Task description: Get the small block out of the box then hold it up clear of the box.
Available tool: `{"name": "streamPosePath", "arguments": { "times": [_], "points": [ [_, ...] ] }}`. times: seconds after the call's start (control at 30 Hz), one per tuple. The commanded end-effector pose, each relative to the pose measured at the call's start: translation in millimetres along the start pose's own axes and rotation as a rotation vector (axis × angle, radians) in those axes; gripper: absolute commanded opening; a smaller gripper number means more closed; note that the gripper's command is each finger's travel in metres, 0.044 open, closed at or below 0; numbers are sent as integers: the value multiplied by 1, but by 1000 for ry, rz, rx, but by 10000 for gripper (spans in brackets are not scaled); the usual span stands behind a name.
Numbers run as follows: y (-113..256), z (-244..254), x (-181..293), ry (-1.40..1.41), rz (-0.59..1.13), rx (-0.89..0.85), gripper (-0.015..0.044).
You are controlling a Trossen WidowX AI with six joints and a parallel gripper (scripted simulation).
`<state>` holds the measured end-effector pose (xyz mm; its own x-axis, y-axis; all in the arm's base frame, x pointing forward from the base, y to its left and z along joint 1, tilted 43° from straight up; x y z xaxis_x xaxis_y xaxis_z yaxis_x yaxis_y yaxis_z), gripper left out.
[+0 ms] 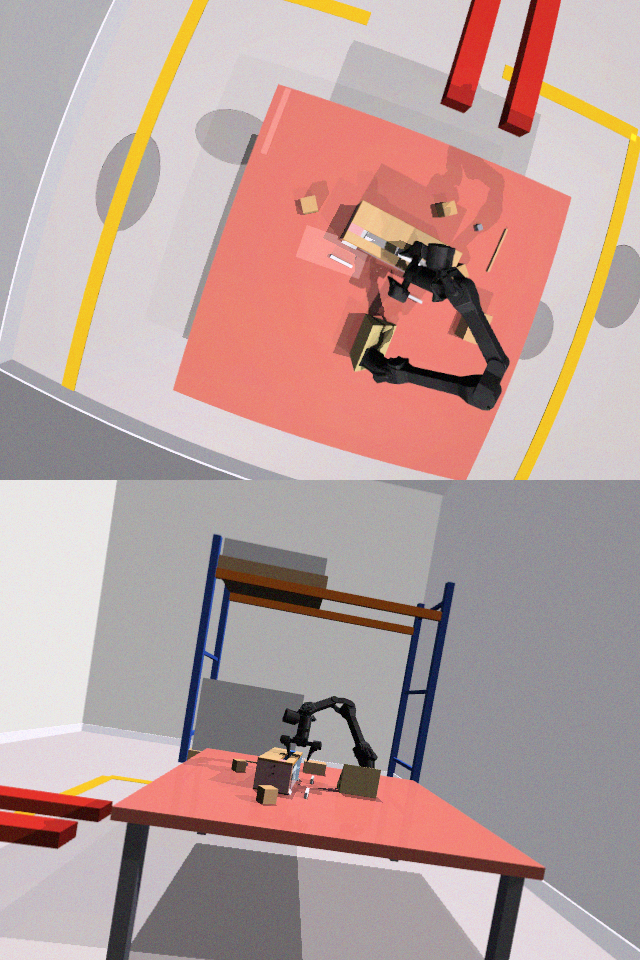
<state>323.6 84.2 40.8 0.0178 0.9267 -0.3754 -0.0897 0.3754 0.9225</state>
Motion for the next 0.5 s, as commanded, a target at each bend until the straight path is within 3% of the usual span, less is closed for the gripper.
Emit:
{"name": "streamPosePath", "arguments": {
  "times": [0.0,0.47],
  "points": [
    [-7,0,-4,5,-5,-3,400],
    [-20,-2,-11,0,-2,-1,400]
  ]
}}
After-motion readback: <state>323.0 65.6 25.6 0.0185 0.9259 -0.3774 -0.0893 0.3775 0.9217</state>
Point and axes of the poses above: the point midway between the two fingers, 35 mm back from their tips, its own y axis back along the fingers, its own z axis across the jaws, x = y × z, the point moved 2 cm from there along y, back along the fingers, and after that the axes turned 1 degree about y, right-handed, at the moved point
